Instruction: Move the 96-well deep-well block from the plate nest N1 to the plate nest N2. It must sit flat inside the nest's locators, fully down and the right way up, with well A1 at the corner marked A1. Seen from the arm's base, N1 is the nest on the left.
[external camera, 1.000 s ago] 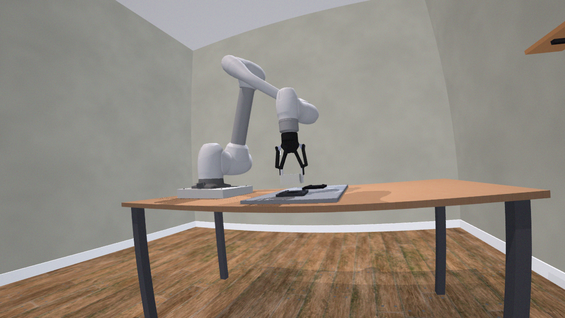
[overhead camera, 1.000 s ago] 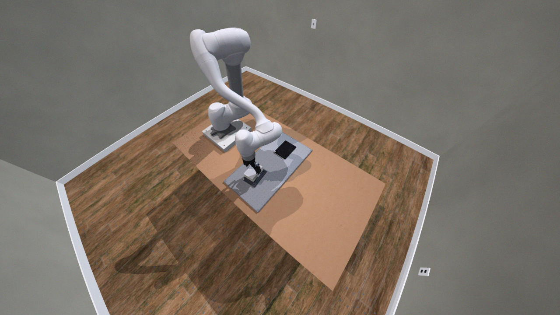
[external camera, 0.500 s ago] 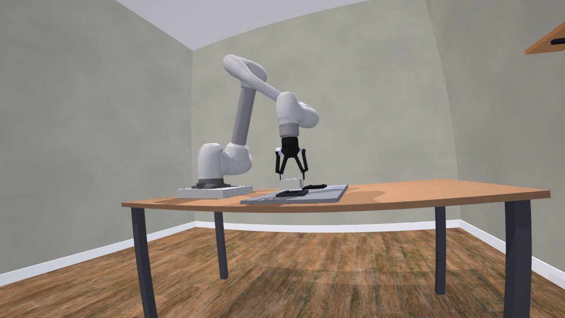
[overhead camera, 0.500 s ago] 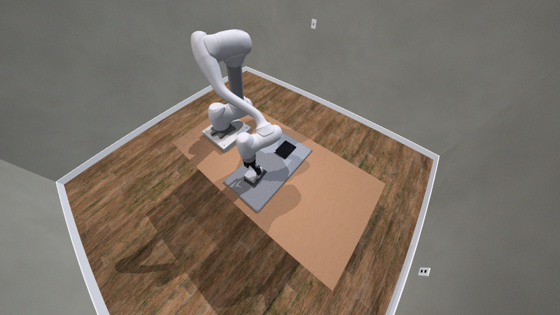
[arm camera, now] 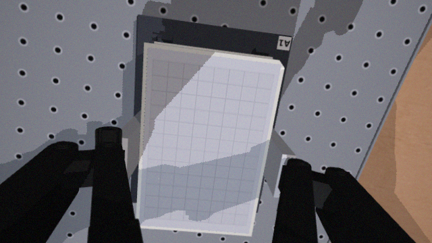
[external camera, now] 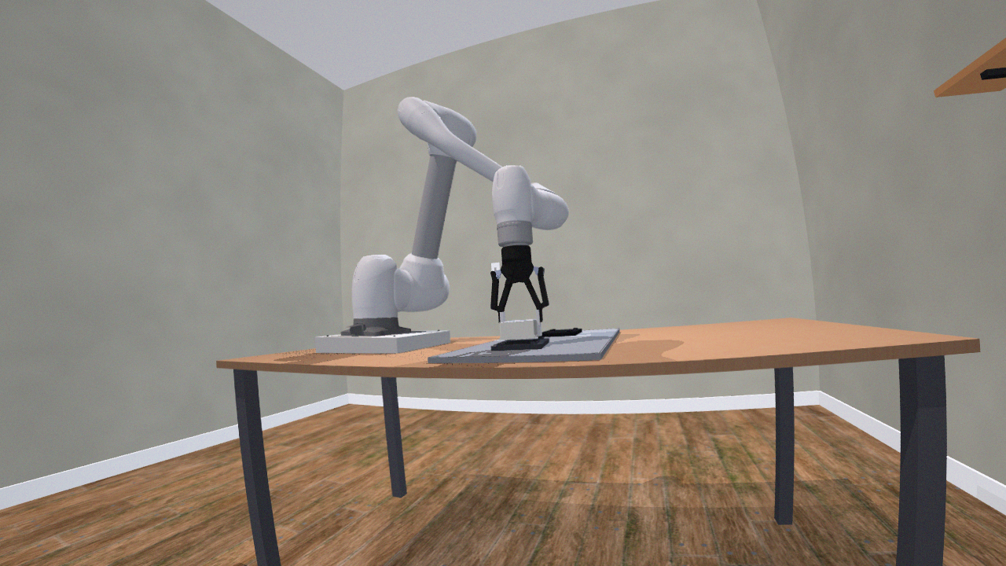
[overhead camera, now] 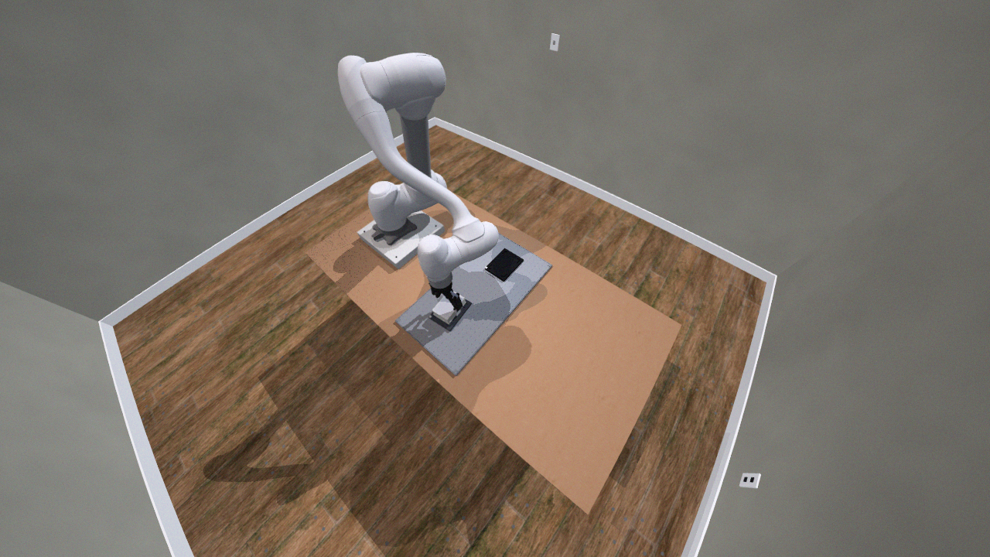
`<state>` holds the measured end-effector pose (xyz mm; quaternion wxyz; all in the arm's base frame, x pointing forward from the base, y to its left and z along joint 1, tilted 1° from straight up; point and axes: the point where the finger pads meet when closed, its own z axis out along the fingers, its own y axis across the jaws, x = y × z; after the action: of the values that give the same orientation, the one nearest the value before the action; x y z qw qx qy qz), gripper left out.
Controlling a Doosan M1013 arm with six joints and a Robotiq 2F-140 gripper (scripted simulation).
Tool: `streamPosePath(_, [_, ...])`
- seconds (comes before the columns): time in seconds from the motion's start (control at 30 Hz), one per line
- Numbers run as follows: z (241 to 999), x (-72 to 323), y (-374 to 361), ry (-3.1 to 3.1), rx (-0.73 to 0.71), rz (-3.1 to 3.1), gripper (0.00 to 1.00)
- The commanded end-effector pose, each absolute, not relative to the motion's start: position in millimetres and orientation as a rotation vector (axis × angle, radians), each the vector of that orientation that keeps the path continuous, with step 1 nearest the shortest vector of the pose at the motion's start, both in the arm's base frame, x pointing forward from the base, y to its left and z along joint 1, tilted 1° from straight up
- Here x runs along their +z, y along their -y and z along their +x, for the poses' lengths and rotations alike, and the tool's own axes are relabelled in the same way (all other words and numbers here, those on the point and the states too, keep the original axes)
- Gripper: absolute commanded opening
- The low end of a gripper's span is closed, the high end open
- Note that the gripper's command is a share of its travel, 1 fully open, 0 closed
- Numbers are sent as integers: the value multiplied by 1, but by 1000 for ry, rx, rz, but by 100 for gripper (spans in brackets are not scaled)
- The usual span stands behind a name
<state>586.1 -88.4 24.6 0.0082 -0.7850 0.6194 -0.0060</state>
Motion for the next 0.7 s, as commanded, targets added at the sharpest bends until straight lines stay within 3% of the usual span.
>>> streamPosePath(0.0, [586, 25, 88, -1936, -19, -2453, 0])
streamPosePath(0.67, [586, 22, 88, -1936, -19, -2453, 0])
